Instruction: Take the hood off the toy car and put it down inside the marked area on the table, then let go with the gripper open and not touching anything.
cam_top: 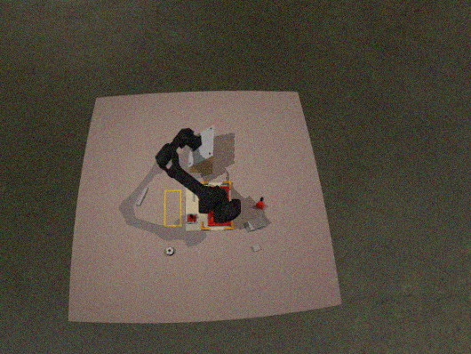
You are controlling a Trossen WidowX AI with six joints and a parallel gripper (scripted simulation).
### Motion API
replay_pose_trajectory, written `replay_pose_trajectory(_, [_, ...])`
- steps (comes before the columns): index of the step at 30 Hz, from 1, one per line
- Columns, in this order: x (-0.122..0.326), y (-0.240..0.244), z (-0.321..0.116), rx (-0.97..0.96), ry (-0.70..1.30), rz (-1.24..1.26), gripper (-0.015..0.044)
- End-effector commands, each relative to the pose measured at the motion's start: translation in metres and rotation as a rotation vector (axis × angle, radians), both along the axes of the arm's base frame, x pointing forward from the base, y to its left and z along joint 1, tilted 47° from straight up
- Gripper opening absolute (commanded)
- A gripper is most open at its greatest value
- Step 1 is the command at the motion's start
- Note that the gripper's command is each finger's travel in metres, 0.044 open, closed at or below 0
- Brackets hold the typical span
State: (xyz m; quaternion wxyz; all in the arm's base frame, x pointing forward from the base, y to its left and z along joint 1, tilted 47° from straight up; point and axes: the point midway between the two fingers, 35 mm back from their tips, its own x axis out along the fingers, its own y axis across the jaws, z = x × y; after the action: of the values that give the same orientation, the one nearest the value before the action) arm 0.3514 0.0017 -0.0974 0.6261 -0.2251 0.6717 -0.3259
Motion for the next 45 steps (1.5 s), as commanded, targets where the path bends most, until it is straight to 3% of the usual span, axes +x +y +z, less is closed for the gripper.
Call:
replay_pose_trajectory(1, [-0.0027, -0.0025, -0.0024, -0.005, 0.011, 0.004, 0.044])
replay_pose_trajectory(23, [-0.004, -0.0101, -0.0095, -0.005, 0.011, 0.004, 0.044])
replay_pose_trajectory(26, [-0.0014, -0.0082, -0.0077, -0.001, 0.0, 0.0, 0.0361])
replay_pose_trajectory(36, [-0.0014, -0.0082, -0.0077, -0.001, 0.0, 0.0, 0.0295])
replay_pose_trajectory(45, [-0.0007, -0.0051, -0.0049, 0.0, 0.0, 0.0, 0.0058])
